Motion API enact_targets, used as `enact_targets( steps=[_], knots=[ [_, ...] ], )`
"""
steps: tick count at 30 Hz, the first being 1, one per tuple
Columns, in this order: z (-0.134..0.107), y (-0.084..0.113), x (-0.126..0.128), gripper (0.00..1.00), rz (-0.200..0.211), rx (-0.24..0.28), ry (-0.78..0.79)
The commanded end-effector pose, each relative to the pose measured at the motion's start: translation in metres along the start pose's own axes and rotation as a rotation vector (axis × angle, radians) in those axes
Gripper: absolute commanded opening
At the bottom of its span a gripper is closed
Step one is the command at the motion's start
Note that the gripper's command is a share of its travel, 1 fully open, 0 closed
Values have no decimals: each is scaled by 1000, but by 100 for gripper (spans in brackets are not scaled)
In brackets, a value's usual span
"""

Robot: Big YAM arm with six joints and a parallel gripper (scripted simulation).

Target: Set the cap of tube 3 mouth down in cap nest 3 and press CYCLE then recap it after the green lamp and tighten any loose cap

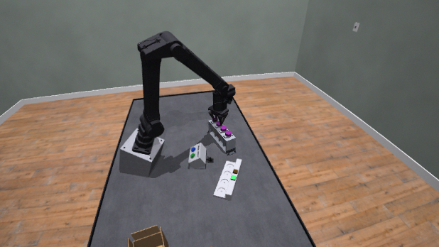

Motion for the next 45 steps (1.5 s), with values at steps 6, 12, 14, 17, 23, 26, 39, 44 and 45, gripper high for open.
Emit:
enact_targets(
  steps=[6, 12, 14, 17, 23, 26, 39, 44, 45],
  knots=[
    [15, 8, -22, 49, -26, -44, -30],
    [16, 5, -22, 49, -22, -37, -22],
    [16, 6, -22, 49, -20, -34, -22],
    [16, 9, -23, 49, -23, -38, -25],
    [17, 6, -23, 49, -23, -38, -24],
    [17, 4, -23, 49, -22, -37, -21],
    [13, -5, -20, 49, -17, -27, -19],
    [7, -12, -16, 49, -9, -13, -14],
    [7, -12, -16, 49, -9, -13, -15]
  ],
)
Point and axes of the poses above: the point where the finger pads meet when closed, its own y axis back along the fingers, its own x axis across the jaws, z = x × y, the point moved 6 cm from there along y, back along the fingers, and after that the axes turned 14 degrees about y, right-handed, at the moved point
